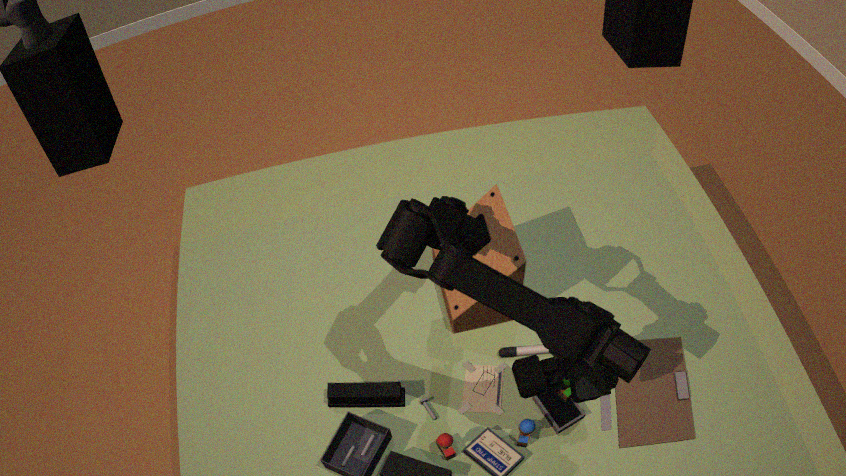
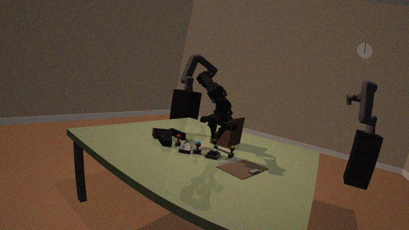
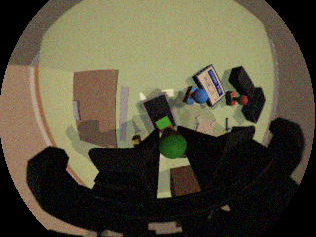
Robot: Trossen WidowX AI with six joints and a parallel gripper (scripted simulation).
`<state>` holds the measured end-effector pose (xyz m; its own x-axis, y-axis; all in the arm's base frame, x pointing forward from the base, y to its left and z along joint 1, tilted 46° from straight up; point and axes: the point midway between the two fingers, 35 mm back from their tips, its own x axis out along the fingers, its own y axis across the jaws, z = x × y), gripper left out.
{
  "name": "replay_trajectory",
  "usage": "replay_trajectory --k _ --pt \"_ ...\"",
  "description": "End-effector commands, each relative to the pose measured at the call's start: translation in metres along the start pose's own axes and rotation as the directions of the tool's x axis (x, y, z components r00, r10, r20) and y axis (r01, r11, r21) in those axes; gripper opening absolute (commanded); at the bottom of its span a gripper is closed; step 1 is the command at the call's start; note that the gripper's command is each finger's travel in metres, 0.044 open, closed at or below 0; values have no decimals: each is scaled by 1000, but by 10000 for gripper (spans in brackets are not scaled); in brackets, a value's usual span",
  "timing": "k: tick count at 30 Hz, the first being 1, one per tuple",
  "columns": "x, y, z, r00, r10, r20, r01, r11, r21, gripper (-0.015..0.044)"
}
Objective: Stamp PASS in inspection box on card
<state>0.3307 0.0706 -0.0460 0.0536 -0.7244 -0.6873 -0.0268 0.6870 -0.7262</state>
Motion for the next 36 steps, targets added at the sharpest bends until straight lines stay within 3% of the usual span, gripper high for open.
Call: replay_trajectory --k 1,36 --pt "0 4 2 1000 7 2 -7 1000 11 0" --pt "23 5 3 1000 10 2 -10 1000 10 0"
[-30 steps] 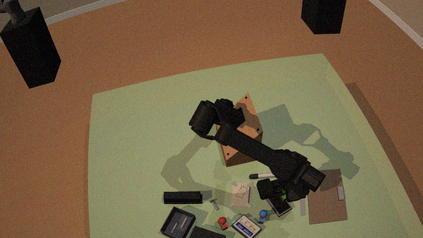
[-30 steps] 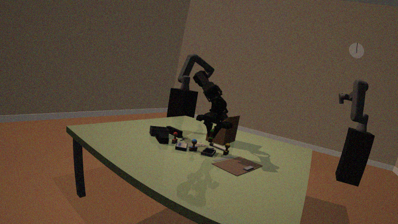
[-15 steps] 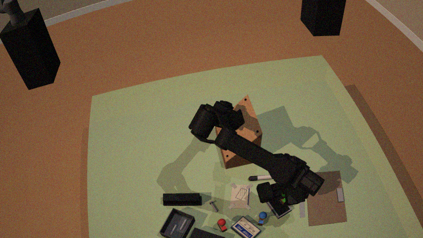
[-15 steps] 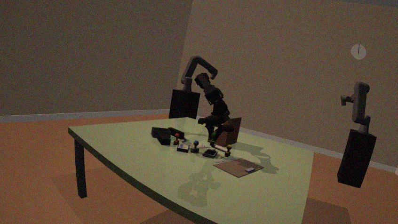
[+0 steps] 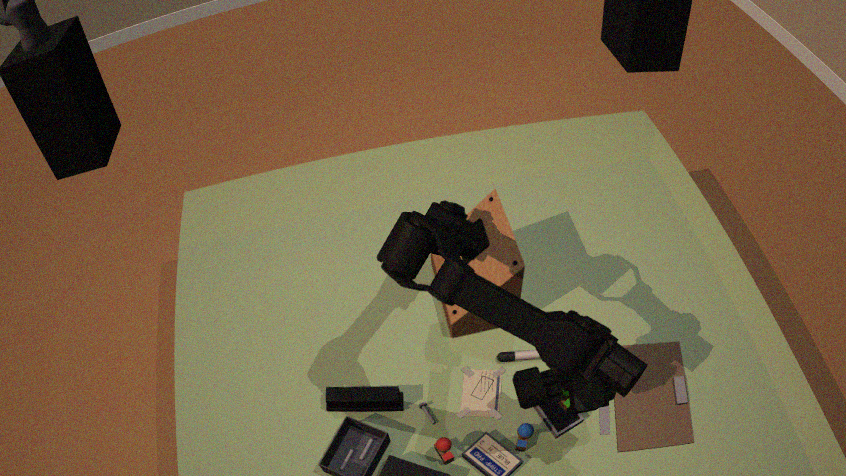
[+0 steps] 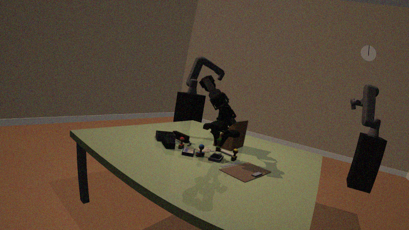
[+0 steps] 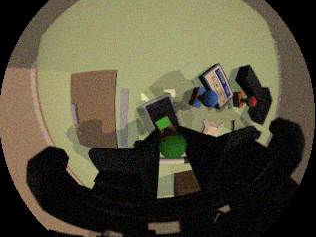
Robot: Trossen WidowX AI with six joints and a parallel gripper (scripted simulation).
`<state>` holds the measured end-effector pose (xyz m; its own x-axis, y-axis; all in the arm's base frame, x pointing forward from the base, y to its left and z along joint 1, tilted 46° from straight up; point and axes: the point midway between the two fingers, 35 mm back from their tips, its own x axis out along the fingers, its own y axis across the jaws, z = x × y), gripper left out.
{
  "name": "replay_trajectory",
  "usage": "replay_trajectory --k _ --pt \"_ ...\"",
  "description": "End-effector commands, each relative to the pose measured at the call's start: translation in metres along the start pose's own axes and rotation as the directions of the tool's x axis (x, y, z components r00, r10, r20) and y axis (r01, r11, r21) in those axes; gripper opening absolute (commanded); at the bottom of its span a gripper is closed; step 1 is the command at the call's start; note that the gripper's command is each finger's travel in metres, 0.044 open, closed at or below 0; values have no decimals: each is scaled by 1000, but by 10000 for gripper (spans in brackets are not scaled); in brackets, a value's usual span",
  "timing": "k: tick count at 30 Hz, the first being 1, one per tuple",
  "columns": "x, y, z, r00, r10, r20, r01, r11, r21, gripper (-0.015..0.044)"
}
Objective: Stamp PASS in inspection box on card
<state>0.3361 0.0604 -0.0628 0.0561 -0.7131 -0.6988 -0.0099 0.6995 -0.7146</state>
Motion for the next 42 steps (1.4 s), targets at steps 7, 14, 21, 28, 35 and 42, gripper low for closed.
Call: replay_trajectory --k 7,14,21,28,35,42 --pt "9 0 -1 1000 -6 0 6 1000 -8 0" --pt "13 -1 -2 1000 -5 0 5 1000 -8 0" --pt "18 -1 -2 1000 -5 0 5 1000 -8 0" --pt "23 -1 -2 1000 -5 0 5 1000 -8 0" --pt "27 -1 -2 1000 -5 0 5 1000 -8 0" --pt "32 -1 -3 1000 -5 0 5 1000 -7 0"
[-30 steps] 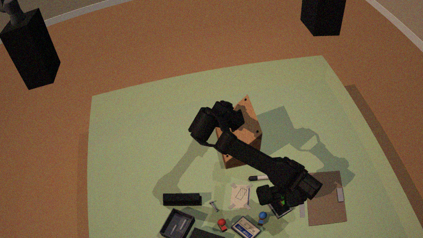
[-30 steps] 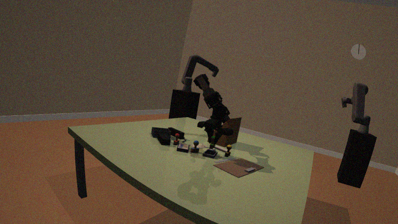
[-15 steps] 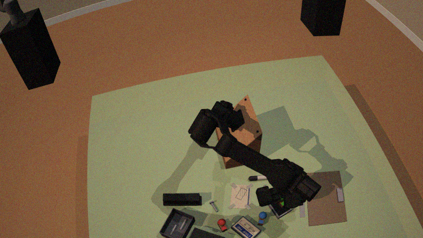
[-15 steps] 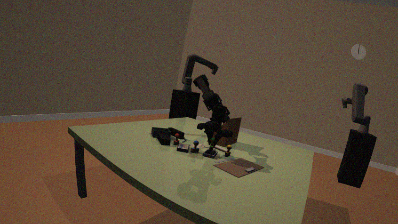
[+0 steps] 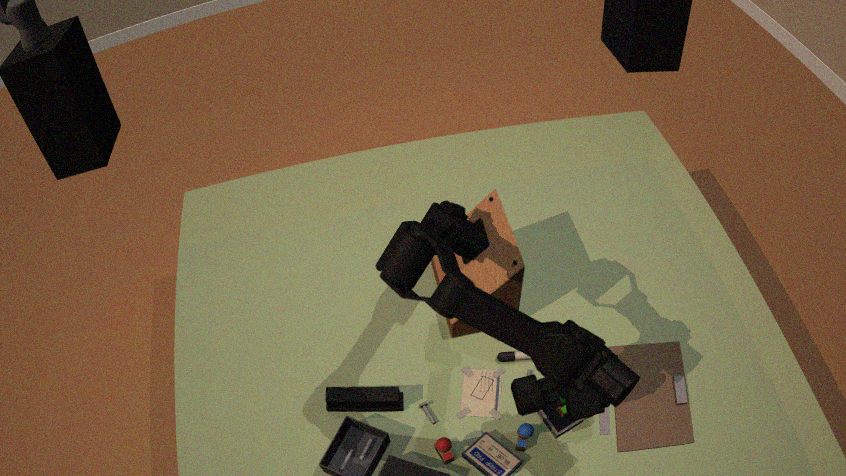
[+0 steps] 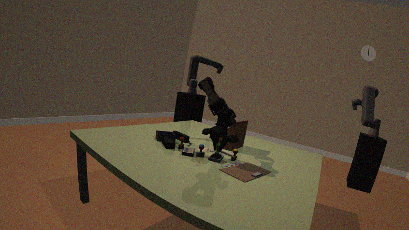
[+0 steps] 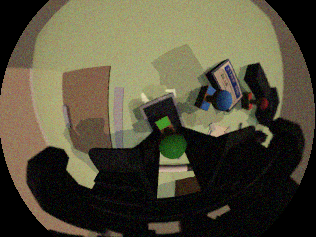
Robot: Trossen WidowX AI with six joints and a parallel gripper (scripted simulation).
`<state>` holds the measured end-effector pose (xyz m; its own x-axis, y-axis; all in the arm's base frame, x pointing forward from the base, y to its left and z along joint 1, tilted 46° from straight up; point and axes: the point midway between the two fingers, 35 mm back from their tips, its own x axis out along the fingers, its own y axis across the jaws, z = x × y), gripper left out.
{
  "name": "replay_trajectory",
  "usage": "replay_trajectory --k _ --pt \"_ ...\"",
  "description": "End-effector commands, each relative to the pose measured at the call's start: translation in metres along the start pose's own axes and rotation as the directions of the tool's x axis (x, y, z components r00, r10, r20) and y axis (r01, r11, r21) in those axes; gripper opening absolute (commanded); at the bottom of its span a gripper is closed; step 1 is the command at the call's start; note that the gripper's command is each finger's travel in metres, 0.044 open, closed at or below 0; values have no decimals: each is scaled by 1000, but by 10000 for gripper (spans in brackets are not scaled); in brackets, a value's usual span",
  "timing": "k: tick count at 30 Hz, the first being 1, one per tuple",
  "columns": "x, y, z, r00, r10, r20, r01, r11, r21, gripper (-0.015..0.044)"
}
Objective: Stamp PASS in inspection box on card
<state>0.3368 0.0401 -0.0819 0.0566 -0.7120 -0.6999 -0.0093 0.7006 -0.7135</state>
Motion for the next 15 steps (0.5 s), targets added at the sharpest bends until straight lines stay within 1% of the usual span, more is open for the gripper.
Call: replay_trajectory --k 1,15 --pt "5 -1 -2 1000 -6 -1 6 1000 -8 0" --pt "7 -1 -2 1000 -5 -1 5 1000 -1 0"
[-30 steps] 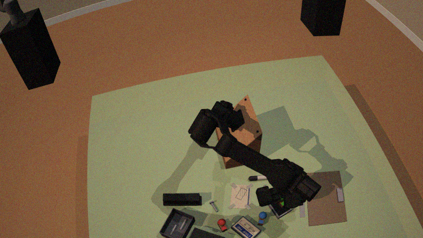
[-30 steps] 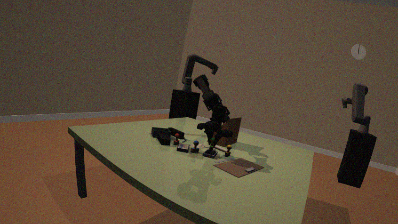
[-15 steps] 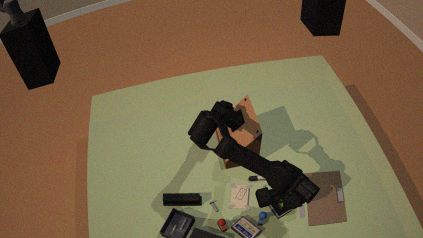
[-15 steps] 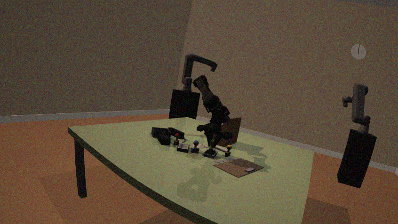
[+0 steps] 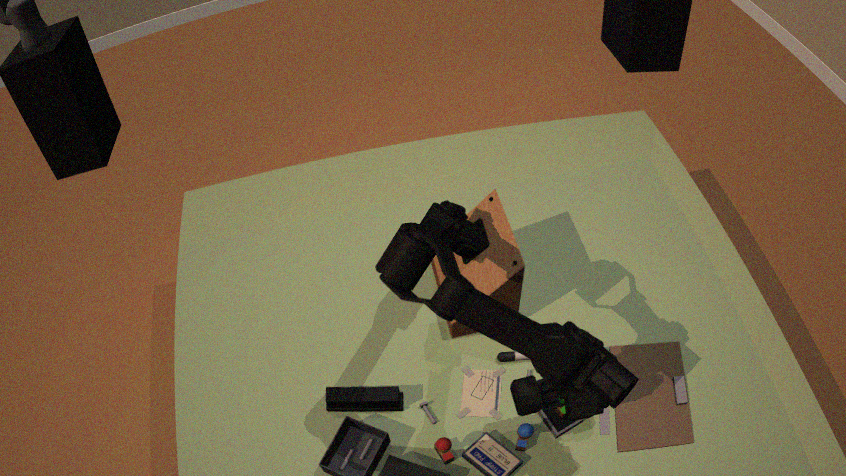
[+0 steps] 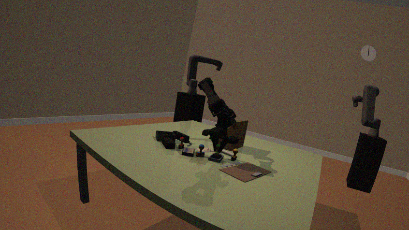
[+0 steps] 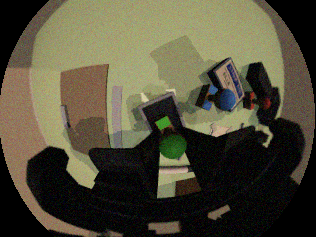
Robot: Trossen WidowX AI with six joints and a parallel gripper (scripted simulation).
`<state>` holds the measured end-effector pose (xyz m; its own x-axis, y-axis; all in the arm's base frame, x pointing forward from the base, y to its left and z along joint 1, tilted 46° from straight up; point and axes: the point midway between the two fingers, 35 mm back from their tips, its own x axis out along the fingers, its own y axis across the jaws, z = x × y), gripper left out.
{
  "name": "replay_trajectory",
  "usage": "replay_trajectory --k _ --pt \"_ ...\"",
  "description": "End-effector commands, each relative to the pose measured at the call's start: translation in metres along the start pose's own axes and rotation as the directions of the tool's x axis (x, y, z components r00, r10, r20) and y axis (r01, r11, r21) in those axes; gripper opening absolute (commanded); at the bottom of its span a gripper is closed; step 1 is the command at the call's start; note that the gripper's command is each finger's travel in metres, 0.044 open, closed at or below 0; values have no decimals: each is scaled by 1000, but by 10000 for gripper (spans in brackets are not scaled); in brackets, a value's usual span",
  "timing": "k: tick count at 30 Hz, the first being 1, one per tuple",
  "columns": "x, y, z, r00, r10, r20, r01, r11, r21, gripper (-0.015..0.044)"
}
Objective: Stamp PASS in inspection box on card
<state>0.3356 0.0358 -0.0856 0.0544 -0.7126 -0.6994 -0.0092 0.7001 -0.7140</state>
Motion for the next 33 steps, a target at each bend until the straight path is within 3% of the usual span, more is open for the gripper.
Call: replay_trajectory --k 1,33 --pt "2 0 0 1000 -4 2 4 1000 -1 0" --pt "6 -1 -1 1000 -5 2 5 1000 -1 0"
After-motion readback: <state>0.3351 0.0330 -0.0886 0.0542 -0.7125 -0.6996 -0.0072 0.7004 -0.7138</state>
